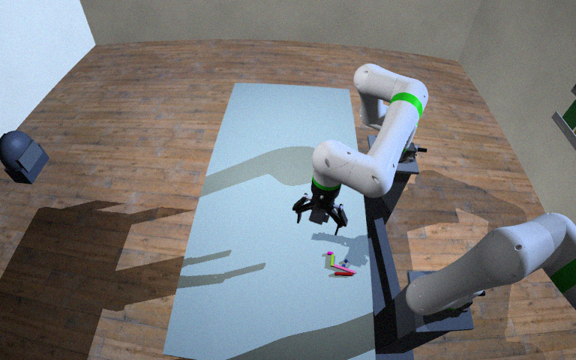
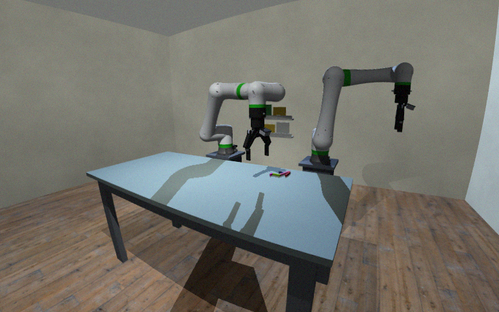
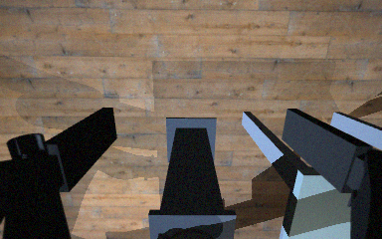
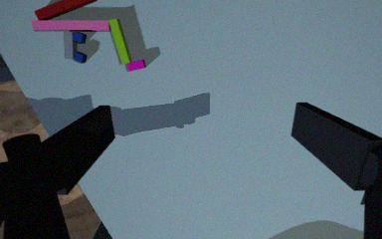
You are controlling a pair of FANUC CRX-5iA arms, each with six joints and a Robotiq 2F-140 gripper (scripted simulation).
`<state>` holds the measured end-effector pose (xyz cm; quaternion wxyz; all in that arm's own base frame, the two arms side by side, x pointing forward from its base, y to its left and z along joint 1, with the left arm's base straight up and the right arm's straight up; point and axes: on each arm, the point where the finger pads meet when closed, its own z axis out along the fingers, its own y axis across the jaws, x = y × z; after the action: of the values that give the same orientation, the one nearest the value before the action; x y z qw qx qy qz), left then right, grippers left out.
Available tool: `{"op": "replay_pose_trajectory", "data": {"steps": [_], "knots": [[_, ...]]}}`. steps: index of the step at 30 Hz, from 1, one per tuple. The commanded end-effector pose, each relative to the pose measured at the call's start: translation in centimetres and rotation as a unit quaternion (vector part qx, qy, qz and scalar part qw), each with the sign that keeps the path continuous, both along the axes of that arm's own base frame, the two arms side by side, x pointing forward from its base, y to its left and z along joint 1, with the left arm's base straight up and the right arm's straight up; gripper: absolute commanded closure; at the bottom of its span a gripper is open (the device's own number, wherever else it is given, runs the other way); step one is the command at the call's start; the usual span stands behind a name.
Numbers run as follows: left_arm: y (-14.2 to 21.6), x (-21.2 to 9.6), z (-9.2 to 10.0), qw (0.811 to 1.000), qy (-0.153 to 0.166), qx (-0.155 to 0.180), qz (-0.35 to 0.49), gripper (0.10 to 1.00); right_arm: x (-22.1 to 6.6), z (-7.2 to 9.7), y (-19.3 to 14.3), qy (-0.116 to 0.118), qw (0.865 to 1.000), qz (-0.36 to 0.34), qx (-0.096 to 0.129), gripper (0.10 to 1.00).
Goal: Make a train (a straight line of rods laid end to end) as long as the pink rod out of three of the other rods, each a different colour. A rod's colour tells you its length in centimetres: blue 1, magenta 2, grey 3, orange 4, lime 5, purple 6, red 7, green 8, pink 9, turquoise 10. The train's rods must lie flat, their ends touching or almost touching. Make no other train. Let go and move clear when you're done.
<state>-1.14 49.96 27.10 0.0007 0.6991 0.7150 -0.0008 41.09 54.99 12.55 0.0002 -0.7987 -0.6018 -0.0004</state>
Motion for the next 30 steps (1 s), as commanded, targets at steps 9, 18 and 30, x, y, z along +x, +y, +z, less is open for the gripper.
{"op": "replay_pose_trajectory", "data": {"steps": [9,18,30], "knots": [[0.0,0.0,0.1,1.000,0.000,0.001,0.000,0.098,-7.2,-3.2,7.9,-0.001,0.994,0.107,0.000,0.098],[0.0,0.0,0.1,1.000,0.000,0.001,0.000,0.098,-10.4,-4.5,10.5,-0.001,0.989,0.146,0.000,0.098],[0.0,0.0,0.1,1.000,0.000,0.001,0.000,0.098,-10.5,-4.5,10.6,-0.001,0.989,0.147,0.000,0.098]]}}
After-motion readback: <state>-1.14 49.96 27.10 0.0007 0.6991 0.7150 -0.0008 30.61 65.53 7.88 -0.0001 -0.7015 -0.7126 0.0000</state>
